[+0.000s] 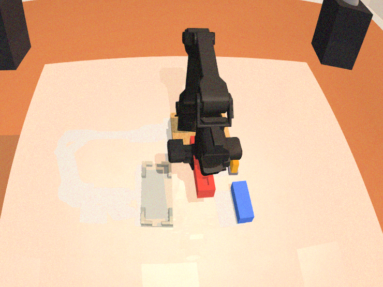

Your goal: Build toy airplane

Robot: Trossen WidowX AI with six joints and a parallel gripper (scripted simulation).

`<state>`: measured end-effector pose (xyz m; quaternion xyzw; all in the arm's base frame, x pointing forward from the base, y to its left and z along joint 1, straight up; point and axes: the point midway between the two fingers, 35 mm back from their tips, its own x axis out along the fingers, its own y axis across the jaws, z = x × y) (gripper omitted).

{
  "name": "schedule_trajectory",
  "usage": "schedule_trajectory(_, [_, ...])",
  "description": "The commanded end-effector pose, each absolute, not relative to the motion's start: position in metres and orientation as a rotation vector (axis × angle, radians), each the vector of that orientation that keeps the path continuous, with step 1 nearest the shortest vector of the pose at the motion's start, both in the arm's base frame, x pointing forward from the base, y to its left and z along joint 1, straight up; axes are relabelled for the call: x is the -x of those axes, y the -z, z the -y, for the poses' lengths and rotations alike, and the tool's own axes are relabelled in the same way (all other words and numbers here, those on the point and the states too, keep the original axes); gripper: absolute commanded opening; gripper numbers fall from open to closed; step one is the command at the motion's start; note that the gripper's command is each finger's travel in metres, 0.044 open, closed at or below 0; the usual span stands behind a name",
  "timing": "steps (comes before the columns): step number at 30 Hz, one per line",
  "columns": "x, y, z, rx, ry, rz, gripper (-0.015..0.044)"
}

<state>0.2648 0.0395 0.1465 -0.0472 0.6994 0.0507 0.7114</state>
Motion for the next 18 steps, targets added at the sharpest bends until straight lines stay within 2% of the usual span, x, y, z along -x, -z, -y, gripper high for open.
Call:
schedule_trajectory(1, [-0.269, -0.146, -0.033, 0.097, -0.111, -1.541, 0.0])
schedule_trajectory(18, [-0.284, -0.124, 0.013, 0.09, -0.086, -1.547, 0.0])
